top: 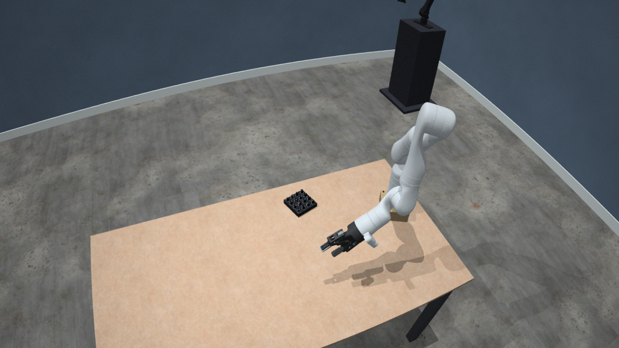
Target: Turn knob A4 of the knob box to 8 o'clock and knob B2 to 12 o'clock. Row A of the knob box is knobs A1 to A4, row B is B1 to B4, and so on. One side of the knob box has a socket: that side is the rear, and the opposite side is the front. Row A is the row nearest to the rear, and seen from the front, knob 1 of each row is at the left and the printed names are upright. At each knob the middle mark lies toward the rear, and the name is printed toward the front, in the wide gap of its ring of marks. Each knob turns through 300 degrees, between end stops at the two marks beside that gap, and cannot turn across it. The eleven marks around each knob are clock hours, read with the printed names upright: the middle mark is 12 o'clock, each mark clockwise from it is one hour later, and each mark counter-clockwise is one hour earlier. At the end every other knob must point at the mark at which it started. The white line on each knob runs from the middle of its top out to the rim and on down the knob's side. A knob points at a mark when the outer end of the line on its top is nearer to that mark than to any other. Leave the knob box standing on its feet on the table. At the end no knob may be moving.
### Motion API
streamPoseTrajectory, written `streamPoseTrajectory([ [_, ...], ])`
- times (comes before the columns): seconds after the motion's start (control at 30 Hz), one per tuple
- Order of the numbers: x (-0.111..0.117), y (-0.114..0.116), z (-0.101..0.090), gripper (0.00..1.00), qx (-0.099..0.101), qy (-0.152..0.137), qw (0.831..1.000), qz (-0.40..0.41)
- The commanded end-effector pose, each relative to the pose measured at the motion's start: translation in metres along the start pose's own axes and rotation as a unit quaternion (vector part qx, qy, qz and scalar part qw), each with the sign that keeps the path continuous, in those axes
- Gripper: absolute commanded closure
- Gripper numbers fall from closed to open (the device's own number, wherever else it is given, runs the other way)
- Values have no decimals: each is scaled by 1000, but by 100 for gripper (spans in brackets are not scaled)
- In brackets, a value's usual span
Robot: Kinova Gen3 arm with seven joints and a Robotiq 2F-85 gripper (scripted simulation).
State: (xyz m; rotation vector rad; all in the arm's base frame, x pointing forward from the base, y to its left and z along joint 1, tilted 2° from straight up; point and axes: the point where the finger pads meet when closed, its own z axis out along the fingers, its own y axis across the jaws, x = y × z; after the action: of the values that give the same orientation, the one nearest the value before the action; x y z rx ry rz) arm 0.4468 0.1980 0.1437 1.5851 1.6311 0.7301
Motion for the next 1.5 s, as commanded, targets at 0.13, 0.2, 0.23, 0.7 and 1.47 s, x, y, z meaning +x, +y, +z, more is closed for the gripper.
streamPoseTrajectory([
  [0.13, 0, 1, 0, 0, -1, 0, 1000, 0],
  [0.2, 0, 1, 0, 0, -1, 0, 1000, 0],
  [0.23, 0, 1, 0, 0, -1, 0, 1000, 0],
  [0.7, -1, 1, 1, 0, 1, -1, 1000, 2],
  [1.47, -109, -39, 64, 0, 131, -84, 979, 132],
])
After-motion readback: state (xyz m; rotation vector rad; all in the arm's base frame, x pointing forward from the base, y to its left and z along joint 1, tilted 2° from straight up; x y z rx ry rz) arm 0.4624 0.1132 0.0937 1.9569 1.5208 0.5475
